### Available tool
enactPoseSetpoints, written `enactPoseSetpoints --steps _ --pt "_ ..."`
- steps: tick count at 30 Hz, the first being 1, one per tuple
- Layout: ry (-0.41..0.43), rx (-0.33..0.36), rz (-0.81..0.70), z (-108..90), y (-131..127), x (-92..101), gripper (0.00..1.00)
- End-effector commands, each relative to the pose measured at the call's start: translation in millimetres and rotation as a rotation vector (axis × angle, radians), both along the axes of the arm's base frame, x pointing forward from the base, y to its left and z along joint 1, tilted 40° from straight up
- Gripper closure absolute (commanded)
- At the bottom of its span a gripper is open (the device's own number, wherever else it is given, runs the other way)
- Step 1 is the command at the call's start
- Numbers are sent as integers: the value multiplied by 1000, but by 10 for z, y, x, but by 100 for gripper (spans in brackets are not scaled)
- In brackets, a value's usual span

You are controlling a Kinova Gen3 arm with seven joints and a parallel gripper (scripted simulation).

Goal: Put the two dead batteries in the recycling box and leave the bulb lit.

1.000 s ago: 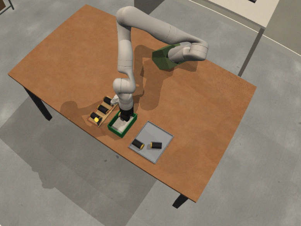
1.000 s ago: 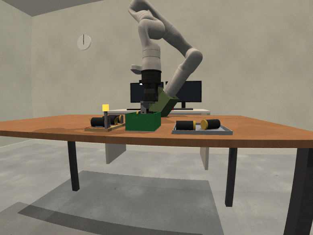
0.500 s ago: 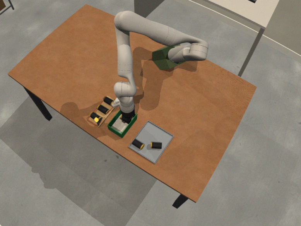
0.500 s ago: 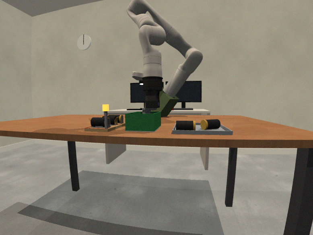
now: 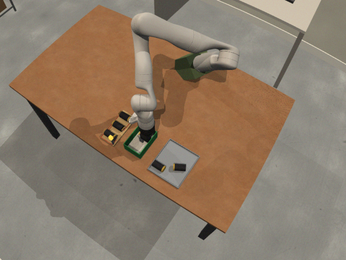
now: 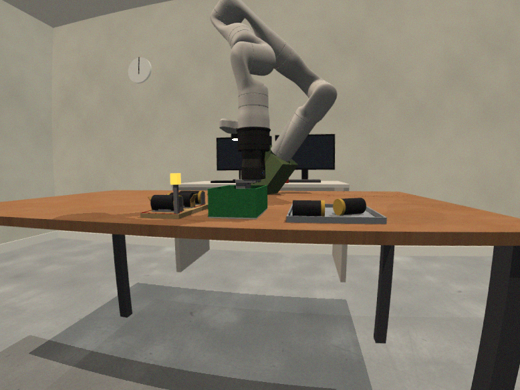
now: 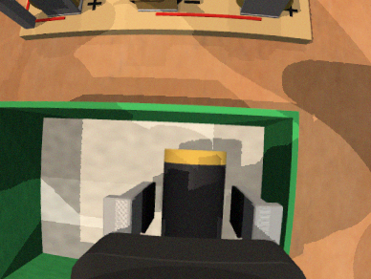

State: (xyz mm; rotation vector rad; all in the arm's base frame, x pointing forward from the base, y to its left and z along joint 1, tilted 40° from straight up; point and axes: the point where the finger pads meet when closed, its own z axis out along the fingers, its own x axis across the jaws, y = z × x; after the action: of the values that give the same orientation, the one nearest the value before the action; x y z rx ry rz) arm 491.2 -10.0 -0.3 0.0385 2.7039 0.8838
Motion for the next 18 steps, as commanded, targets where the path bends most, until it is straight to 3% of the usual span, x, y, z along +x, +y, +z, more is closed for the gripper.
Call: enactPoseSetpoints --steps 1,18 --pt "-1 -1 -1 5 -7 3 10" --pt "-1 -1 -1 57 -46 -16 10"
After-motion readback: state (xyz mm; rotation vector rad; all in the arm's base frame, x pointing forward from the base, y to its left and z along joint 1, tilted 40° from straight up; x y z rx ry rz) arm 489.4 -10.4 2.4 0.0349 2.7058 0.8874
